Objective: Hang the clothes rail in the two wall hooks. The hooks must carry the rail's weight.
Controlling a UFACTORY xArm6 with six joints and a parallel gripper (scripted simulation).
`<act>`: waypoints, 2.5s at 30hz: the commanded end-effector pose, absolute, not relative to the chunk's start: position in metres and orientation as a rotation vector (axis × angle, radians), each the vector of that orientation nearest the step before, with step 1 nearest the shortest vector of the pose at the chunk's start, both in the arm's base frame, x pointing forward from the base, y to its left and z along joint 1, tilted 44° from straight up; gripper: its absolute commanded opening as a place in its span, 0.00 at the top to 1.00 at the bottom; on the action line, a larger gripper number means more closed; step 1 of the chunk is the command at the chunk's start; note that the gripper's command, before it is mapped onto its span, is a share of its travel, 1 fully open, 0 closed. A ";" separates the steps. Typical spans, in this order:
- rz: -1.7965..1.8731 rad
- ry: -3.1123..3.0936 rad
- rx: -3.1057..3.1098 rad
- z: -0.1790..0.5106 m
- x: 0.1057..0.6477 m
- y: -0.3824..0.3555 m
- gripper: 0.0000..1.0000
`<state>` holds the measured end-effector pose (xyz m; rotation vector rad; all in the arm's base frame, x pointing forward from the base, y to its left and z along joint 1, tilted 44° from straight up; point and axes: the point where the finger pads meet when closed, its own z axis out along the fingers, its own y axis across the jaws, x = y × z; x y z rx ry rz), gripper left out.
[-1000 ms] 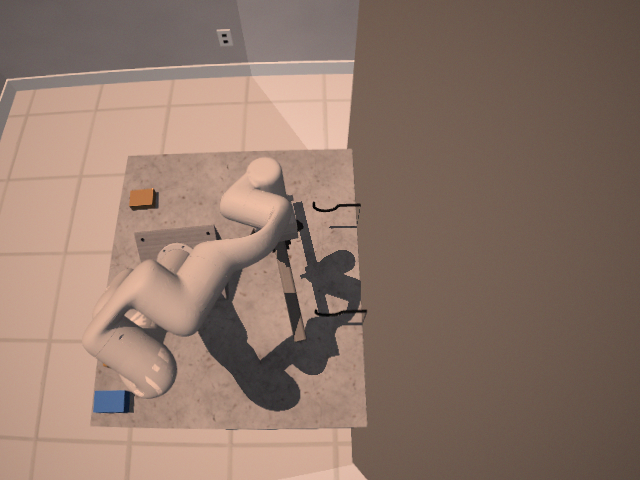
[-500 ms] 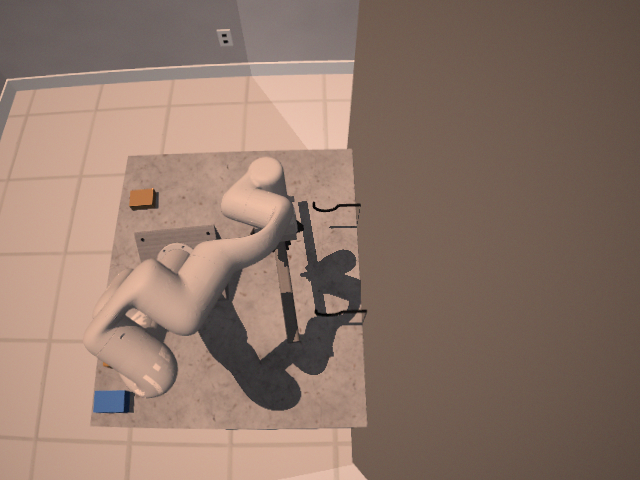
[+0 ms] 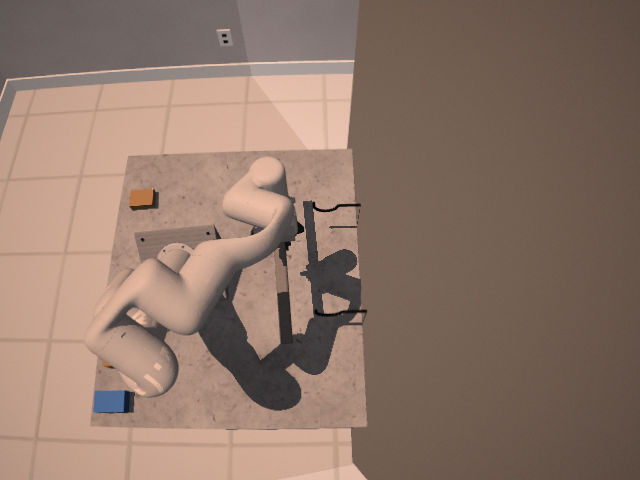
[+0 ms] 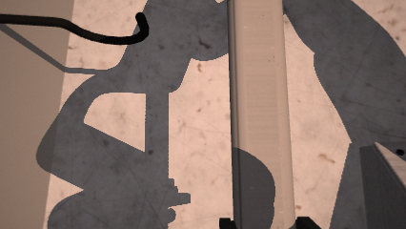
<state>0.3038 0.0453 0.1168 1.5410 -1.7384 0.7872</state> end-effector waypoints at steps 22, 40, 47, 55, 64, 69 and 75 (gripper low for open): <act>0.811 -1.807 1.480 0.117 0.305 0.046 1.00; 0.812 -1.807 1.479 0.118 0.317 0.044 1.00; 0.812 -1.807 1.479 0.119 0.326 0.043 1.00; 0.812 -1.807 1.479 0.120 0.342 0.040 1.00; 0.812 -1.807 1.479 0.120 0.356 0.038 1.00; 0.812 -1.807 1.479 0.121 0.366 0.036 1.00; 0.812 -1.807 1.479 0.122 0.378 0.034 1.00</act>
